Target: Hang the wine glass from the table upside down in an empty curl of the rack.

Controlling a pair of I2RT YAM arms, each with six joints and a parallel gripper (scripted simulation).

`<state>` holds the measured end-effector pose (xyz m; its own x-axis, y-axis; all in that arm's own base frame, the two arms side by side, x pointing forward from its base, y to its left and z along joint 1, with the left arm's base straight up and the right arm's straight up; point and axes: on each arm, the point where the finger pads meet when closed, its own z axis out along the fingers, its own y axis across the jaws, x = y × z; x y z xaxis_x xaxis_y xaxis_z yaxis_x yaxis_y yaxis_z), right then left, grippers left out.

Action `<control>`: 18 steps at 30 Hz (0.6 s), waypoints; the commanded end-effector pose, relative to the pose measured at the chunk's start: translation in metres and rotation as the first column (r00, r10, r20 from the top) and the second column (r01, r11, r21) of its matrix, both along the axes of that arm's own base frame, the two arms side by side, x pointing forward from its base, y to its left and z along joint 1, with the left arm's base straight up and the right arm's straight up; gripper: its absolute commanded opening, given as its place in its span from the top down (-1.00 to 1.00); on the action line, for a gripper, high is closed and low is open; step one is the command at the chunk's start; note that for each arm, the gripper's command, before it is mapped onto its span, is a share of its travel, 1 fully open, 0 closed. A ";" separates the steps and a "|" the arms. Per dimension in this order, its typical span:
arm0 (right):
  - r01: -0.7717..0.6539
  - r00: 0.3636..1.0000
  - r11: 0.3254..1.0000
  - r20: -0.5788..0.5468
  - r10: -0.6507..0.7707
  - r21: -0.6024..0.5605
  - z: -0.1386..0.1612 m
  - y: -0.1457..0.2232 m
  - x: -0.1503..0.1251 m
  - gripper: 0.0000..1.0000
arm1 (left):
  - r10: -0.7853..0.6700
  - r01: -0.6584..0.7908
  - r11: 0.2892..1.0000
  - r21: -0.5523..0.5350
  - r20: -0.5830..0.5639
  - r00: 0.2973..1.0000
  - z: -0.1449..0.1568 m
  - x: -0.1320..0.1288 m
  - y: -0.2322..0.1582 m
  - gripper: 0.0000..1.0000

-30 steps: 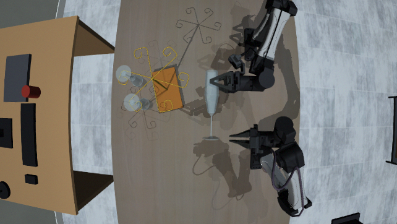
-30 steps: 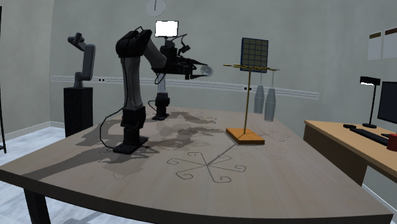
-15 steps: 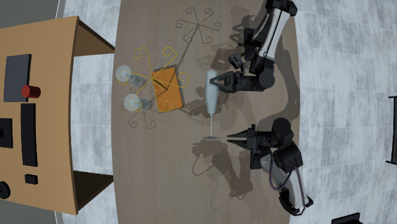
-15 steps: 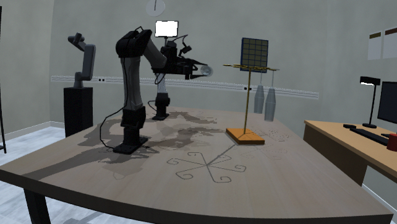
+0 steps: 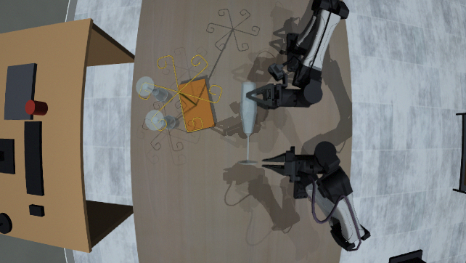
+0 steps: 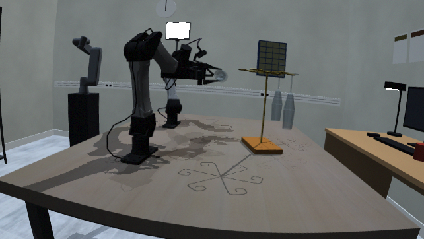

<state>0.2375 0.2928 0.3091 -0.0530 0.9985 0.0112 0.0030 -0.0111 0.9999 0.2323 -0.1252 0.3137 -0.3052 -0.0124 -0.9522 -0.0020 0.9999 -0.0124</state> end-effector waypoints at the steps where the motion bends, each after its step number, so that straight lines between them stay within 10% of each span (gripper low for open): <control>1: 0.005 1.000 0.998 0.016 -0.006 0.066 0.008 -0.003 0.001 1.00 | -0.024 0.024 1.000 -0.016 0.012 1.000 0.001 0.005 -0.006 0.70; 18: 0.005 1.000 0.998 0.016 -0.006 0.066 0.008 -0.003 0.001 1.00 | -0.024 0.024 1.000 -0.003 0.007 1.000 -0.006 0.021 -0.007 0.70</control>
